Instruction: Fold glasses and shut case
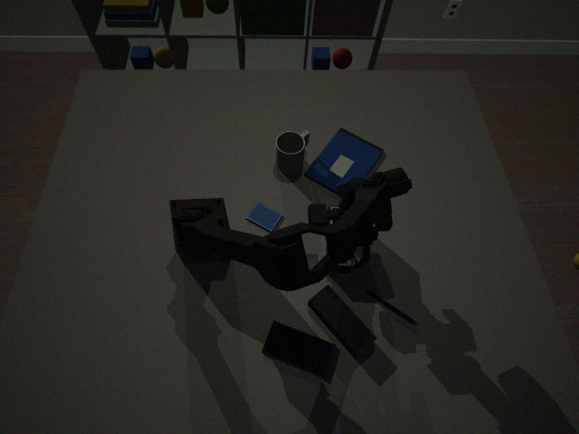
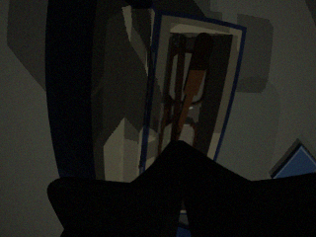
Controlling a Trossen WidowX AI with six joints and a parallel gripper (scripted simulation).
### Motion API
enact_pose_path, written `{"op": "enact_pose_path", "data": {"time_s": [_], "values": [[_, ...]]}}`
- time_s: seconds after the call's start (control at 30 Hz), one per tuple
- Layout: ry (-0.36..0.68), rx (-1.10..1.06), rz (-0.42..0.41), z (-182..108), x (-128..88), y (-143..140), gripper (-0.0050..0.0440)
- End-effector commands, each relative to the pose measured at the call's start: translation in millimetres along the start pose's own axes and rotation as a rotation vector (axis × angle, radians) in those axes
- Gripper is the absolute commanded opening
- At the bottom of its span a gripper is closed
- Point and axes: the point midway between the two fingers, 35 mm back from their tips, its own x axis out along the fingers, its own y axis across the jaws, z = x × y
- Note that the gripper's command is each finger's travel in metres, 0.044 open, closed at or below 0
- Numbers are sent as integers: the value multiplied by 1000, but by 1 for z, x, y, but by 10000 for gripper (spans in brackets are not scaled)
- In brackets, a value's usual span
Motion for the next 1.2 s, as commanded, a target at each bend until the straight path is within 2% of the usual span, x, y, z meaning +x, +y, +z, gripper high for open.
{"op": "enact_pose_path", "data": {"time_s": [0.0, 1.17], "values": [[-3, 10, 5, 8, 0, 0, 0], [-3, 10, 5, 52, 2, -3, 0]]}}
